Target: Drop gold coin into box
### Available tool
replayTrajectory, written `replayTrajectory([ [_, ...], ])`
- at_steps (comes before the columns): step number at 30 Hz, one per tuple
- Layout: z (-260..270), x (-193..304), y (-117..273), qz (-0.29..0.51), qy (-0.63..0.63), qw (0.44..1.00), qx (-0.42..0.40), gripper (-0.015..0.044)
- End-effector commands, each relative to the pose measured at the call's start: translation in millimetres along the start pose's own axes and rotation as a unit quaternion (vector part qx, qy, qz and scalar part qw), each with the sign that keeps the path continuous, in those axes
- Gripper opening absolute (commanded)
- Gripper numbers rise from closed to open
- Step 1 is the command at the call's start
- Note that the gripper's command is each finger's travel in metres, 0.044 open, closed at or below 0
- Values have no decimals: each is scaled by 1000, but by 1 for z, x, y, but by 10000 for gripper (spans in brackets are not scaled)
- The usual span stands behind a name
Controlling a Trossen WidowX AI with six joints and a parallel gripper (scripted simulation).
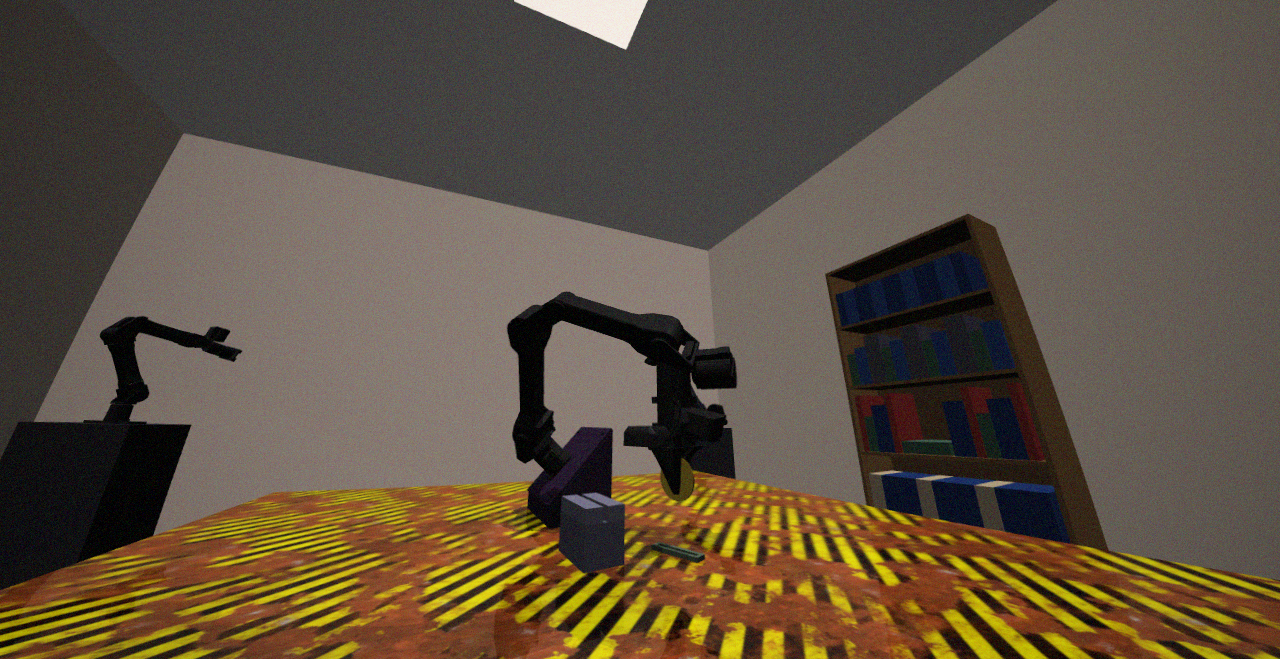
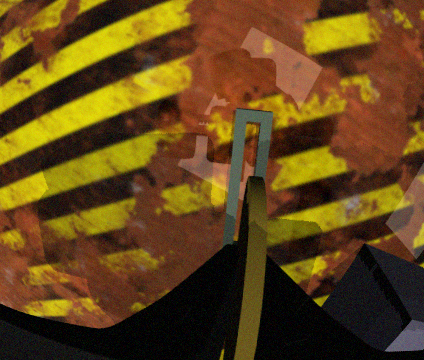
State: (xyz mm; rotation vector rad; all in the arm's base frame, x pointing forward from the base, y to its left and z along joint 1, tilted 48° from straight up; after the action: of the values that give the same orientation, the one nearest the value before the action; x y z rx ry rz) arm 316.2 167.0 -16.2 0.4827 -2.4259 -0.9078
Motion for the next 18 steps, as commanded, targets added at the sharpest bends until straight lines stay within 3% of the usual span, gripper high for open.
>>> replayTrajectory([
  [1, 0, 0, 12, -2, -2, 1000, 0, 0],
  [9, -1, 1, 24, 0, -12, 1000, 2, 0],
  [18, -10, -5, 24, 0, -149, 989, 2, 0],
])
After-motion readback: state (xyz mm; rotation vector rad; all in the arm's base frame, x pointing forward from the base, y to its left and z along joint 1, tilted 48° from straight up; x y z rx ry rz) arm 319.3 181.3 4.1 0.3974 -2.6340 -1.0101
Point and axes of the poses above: the point midway between the two fingers, 35 mm back from their tips, its own y axis back along the fingers, its own z axis across the jaws, x = y × z, the point moved 4 cm from there along y, back along the fingers, and after that the axes turned 9 degrees about y, right-handed, at the moved point
